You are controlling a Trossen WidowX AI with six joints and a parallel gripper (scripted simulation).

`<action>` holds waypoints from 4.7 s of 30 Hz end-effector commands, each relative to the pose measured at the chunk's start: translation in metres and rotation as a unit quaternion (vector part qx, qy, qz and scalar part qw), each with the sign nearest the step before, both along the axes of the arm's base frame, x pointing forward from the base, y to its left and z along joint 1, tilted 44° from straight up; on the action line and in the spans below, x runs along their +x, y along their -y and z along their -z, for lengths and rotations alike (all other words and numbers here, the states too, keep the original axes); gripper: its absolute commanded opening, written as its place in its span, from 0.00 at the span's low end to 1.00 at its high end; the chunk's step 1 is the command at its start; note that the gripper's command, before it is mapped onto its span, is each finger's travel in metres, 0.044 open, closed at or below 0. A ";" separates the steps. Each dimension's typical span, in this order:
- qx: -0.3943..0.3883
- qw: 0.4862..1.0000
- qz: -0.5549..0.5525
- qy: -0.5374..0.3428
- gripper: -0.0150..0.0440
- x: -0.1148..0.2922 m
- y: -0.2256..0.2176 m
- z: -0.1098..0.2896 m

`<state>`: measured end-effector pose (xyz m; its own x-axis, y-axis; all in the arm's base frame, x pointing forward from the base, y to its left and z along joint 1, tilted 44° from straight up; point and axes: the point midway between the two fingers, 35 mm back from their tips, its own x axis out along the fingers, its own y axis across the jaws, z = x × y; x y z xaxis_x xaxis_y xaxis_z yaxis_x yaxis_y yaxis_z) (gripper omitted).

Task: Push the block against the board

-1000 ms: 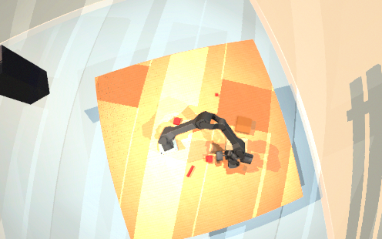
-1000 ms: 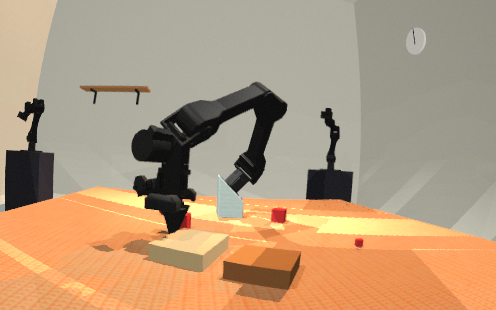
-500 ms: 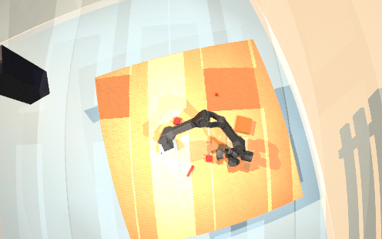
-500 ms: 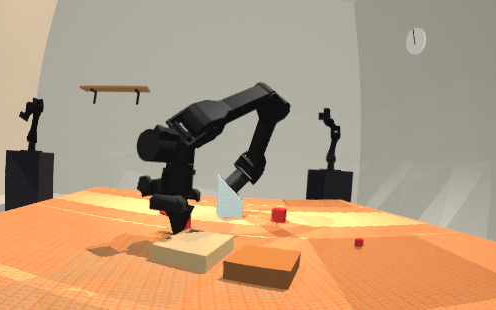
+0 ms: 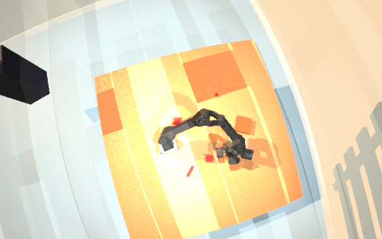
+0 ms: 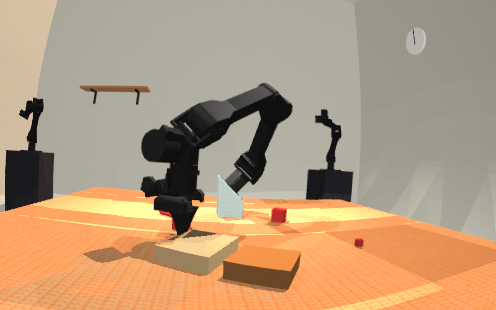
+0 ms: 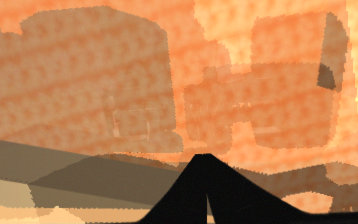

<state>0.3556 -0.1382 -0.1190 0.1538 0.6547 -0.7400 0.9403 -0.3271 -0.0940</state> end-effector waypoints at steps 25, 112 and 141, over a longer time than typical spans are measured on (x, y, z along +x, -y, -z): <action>0.004 1.000 -0.003 0.001 0.25 -0.010 0.024 0.028; -0.132 0.477 -0.649 0.578 0.25 -0.017 0.040 -0.020; -0.150 0.133 -0.730 0.654 0.25 -0.010 0.001 0.009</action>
